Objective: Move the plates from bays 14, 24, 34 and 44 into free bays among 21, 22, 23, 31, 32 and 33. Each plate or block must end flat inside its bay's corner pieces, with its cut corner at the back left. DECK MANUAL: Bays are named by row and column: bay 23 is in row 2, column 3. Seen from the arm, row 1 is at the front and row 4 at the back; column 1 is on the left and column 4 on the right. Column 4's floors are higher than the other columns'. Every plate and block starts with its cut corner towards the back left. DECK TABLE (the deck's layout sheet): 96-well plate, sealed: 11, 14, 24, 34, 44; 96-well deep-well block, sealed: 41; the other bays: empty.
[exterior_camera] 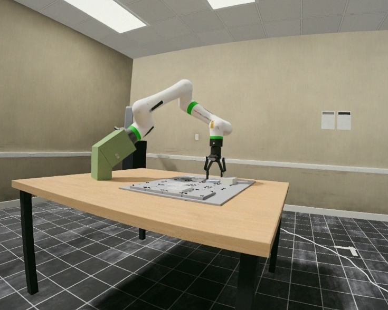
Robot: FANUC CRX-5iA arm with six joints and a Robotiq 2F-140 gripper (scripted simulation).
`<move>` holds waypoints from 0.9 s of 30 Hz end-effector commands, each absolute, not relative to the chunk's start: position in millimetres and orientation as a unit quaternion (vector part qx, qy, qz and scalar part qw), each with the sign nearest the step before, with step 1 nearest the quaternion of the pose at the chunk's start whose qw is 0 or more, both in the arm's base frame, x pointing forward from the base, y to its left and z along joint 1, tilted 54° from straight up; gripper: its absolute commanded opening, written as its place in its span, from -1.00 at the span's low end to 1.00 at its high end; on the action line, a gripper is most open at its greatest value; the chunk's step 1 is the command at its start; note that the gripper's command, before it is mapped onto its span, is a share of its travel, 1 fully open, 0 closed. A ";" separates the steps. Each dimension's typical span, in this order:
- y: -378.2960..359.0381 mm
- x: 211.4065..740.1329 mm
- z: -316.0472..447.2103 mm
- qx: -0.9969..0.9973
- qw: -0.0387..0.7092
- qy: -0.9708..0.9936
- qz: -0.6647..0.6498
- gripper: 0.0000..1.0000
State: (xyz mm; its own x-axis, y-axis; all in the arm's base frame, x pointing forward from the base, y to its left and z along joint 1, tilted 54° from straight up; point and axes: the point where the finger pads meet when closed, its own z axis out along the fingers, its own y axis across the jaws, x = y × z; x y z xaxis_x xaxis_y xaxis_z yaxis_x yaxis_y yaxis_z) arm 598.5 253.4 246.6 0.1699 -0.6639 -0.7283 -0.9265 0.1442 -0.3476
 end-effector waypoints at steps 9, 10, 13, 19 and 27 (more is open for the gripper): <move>244.8 595.4 253.8 -0.636 0.426 0.625 0.153 0.40; 243.8 594.9 254.6 -0.636 0.426 0.625 0.153 0.40; 240.9 593.6 257.0 -0.636 0.426 0.625 0.153 0.40; 235.0 590.9 261.7 -0.636 0.426 0.625 0.153 0.40; 229.2 588.2 266.4 -0.636 0.426 0.626 0.153 0.40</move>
